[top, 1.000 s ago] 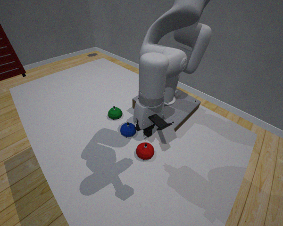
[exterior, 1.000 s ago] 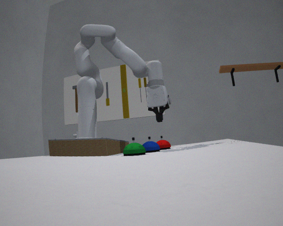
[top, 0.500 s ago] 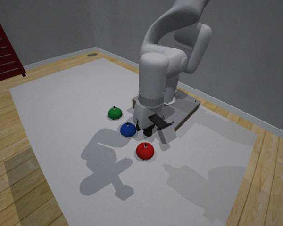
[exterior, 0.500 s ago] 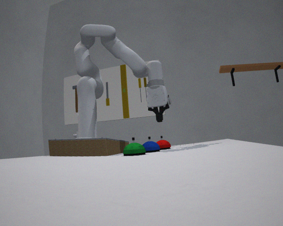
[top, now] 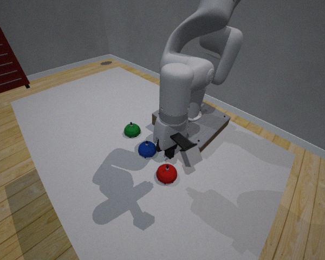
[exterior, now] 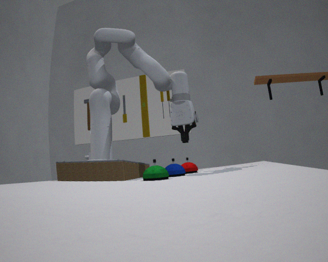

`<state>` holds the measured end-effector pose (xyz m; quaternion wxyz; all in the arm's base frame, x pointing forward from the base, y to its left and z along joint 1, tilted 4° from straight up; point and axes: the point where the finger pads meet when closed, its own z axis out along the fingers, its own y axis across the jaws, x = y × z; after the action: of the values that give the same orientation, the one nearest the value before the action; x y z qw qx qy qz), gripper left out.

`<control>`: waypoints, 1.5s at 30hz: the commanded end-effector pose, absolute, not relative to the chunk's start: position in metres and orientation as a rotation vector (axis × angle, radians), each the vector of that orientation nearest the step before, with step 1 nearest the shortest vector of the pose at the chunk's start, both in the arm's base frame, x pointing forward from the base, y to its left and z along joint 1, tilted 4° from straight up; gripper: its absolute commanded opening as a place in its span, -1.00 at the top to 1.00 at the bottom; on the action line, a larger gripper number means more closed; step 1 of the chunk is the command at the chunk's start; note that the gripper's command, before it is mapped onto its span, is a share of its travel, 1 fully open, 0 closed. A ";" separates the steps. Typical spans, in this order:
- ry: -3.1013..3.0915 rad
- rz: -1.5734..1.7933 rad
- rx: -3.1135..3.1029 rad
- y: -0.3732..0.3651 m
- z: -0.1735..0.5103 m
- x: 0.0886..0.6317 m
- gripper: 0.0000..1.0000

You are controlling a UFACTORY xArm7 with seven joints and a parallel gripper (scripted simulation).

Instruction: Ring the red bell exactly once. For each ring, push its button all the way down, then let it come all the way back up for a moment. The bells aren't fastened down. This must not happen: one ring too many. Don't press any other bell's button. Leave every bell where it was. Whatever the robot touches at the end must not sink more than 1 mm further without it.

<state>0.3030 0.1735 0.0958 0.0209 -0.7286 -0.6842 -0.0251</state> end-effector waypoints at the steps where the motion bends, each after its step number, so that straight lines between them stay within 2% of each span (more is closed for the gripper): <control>1: -2.122 -0.082 -2.260 0.174 0.091 0.305 1.00; 45: -2.122 -0.082 -2.260 0.177 0.041 0.307 1.00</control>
<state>0.3061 0.1763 0.0405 0.0209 -0.7287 -0.6841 -0.0250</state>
